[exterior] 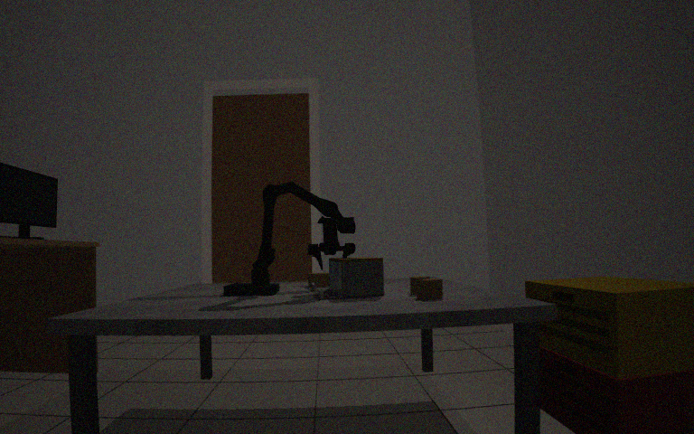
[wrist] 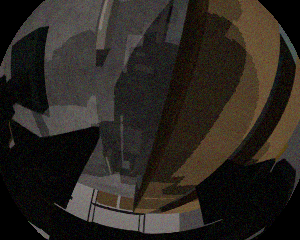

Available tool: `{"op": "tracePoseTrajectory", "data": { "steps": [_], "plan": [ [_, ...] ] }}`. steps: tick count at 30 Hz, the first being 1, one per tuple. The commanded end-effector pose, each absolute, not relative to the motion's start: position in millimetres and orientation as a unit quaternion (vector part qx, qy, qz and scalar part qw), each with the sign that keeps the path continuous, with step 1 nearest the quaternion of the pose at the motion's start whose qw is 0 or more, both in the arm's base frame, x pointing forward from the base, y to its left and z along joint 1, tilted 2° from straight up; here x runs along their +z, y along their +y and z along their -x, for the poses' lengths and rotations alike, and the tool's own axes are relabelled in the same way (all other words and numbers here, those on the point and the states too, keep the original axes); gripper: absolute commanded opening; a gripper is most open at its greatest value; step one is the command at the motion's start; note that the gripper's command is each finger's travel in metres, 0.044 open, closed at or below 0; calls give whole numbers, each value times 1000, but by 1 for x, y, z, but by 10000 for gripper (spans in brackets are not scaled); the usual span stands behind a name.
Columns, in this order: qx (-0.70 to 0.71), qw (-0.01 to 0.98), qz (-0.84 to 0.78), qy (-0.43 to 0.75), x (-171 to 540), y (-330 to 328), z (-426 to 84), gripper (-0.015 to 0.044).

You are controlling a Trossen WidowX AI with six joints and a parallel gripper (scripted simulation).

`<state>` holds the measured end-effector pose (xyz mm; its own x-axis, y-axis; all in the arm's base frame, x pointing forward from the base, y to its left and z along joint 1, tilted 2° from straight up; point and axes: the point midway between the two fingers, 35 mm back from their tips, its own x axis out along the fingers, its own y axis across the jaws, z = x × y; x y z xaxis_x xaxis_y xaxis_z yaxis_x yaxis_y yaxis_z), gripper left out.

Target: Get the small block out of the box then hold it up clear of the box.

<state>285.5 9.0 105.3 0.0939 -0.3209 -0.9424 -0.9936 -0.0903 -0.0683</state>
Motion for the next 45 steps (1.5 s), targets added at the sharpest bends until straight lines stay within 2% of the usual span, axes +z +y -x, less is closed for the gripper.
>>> {"op": "tracePoseTrajectory", "data": {
  "steps": [1, 18, 45],
  "plan": [
    [409, 412, 615, 534, 106, 9, -286, 400],
    [408, 410, 616, 535, 105, -27, -289, 400],
    [408, 410, 616, 535, 105, -29, -289, 400]
  ]
}}
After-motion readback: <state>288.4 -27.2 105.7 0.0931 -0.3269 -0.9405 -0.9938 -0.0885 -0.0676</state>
